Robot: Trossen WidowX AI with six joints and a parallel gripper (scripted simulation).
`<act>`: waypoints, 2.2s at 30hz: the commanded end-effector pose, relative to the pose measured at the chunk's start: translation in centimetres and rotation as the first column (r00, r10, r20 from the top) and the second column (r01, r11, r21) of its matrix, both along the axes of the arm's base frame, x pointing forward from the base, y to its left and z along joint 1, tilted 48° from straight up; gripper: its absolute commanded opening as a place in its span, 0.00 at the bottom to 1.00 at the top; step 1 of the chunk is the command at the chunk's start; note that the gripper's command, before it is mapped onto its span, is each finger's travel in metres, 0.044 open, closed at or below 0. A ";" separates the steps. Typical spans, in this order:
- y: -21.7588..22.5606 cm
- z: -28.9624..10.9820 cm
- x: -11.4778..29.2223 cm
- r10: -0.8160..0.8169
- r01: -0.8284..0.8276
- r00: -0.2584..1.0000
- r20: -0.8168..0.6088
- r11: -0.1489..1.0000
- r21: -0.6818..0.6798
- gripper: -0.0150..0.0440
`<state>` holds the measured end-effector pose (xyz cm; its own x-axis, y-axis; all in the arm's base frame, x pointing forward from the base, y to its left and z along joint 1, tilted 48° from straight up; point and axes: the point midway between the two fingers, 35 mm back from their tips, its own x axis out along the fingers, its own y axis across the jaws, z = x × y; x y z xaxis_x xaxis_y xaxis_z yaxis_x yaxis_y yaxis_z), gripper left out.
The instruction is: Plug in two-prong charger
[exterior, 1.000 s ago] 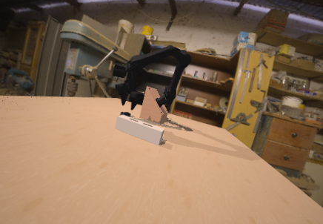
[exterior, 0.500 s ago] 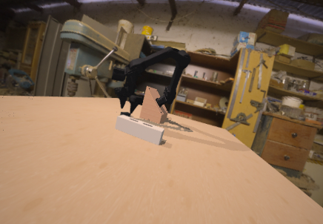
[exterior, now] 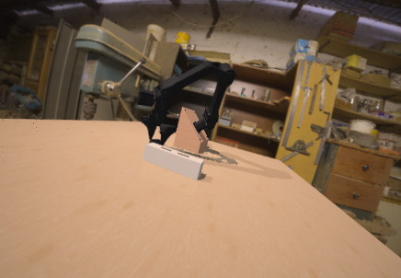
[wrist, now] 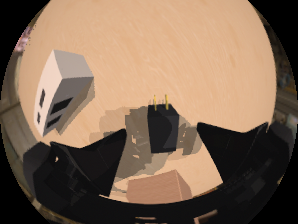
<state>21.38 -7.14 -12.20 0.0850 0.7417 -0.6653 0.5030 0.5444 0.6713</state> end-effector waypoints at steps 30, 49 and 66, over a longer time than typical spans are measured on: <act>0.8 -0.6 0.1 0.001 -0.001 1.000 -0.002 1.000 0.003 0.28; -1.9 3.3 -0.6 0.018 -0.018 1.000 0.014 1.000 -0.005 0.25; 1.2 4.9 0.9 0.106 -0.102 0.989 0.101 0.994 -0.040 0.25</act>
